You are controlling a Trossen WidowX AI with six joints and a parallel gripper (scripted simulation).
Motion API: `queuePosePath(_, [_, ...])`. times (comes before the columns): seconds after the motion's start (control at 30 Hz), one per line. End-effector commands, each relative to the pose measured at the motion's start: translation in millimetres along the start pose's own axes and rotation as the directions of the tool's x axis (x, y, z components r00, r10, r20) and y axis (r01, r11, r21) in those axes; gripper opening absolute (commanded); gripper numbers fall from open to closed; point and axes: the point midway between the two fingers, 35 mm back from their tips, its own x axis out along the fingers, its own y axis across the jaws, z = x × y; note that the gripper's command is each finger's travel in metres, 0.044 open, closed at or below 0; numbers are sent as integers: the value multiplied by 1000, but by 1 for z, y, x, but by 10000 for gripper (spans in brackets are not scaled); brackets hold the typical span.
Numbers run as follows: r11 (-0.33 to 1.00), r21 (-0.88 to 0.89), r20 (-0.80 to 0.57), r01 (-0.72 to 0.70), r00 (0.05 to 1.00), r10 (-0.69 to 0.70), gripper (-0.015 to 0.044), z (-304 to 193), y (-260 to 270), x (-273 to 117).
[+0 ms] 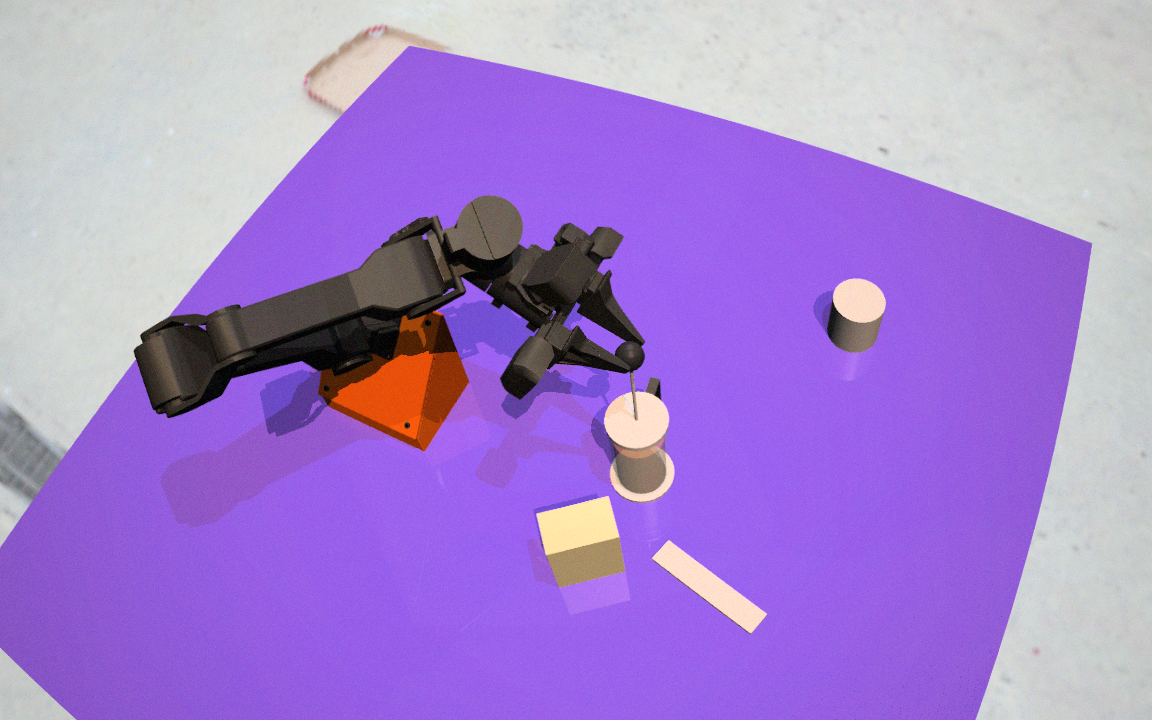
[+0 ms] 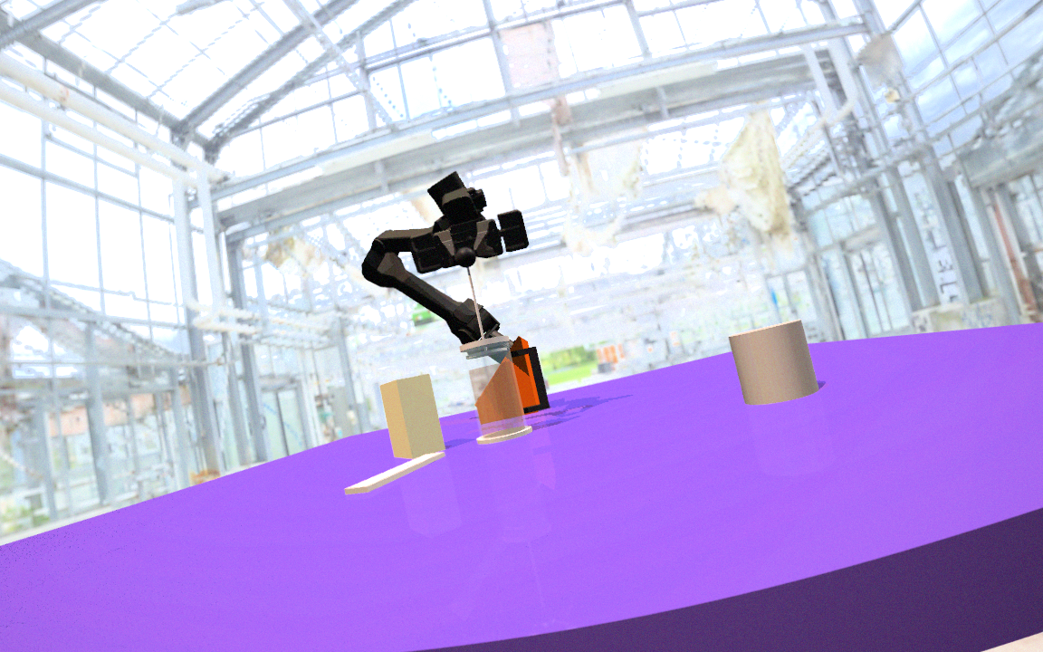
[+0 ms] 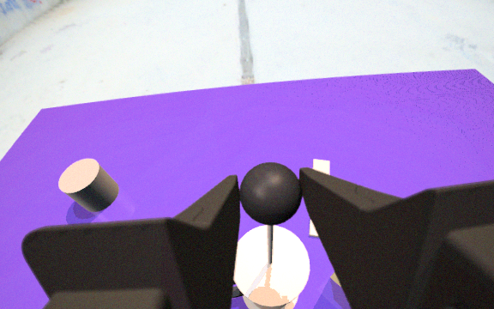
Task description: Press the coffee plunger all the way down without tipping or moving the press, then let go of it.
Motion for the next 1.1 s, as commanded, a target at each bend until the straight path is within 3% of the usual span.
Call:
queuePosePath(0.0, [1000,-3,1,-1,1000,1,118,-1,0,1])
queuePosePath(1.07, [1000,-1,-5,-5,1000,5,118,-40,6,34])
